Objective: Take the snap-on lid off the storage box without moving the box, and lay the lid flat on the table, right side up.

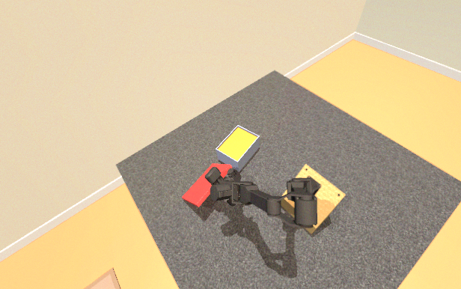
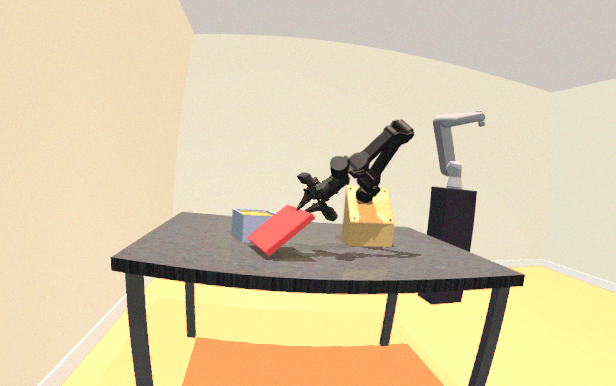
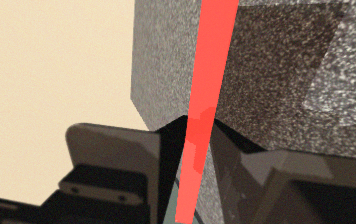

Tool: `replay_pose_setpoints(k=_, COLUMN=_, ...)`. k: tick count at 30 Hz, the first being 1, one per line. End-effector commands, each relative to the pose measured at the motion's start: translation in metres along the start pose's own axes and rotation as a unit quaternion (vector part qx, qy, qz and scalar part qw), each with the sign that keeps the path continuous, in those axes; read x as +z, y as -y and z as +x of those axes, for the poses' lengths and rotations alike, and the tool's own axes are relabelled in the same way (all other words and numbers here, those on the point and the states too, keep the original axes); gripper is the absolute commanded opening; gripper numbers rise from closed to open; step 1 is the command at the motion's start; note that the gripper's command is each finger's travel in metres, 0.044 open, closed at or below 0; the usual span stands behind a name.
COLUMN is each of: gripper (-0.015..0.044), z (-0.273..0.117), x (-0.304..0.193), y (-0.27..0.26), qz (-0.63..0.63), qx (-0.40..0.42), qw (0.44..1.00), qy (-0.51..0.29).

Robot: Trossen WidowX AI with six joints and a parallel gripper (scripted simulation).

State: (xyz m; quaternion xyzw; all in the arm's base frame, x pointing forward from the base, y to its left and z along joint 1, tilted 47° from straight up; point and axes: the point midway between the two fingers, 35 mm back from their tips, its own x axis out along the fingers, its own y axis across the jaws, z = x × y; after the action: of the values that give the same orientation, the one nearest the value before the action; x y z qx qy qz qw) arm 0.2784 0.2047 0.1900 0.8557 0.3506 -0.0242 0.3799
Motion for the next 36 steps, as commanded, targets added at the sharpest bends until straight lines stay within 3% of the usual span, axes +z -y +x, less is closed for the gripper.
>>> replay_pose_setpoints(k=1, gripper=0.0000, z=0.002, x=0.001, y=0.000, qz=0.002, qx=0.005, qw=1.000, qy=0.002)
replay_pose_setpoints(k=36, gripper=0.0000, z=0.020, x=0.001, y=0.022, qz=0.003, qx=0.005, qw=1.000, qy=0.002)
